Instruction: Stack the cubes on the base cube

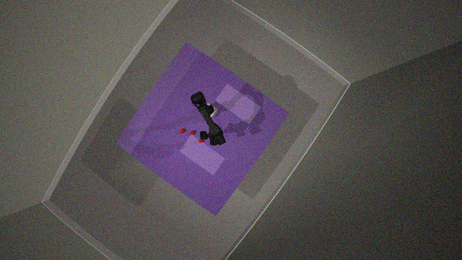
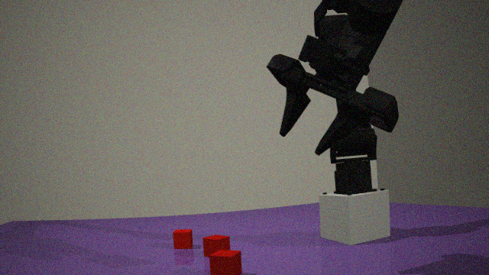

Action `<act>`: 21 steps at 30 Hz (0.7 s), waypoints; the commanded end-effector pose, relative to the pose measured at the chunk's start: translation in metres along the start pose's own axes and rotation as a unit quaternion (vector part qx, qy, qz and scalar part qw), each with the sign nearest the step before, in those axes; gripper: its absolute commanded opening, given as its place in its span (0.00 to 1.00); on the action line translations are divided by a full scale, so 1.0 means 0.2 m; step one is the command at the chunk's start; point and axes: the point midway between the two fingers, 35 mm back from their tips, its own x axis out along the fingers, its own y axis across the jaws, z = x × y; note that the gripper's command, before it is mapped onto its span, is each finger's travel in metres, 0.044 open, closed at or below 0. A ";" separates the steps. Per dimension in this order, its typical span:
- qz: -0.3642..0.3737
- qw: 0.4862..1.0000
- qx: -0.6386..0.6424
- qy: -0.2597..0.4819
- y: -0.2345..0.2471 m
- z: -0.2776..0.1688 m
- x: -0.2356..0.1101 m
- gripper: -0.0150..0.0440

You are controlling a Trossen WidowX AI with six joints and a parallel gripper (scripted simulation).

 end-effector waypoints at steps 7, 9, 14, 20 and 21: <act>0.022 0.982 0.165 0.088 -0.15 0.00 0.16 0.70; 0.025 0.974 0.200 0.106 -0.19 -0.01 0.19 0.70; 0.034 0.946 0.287 0.147 -0.27 -0.04 0.27 0.70; 0.042 0.900 0.390 0.190 -0.38 -0.08 0.36 0.70; 0.044 0.891 0.407 0.196 -0.40 -0.09 0.38 0.70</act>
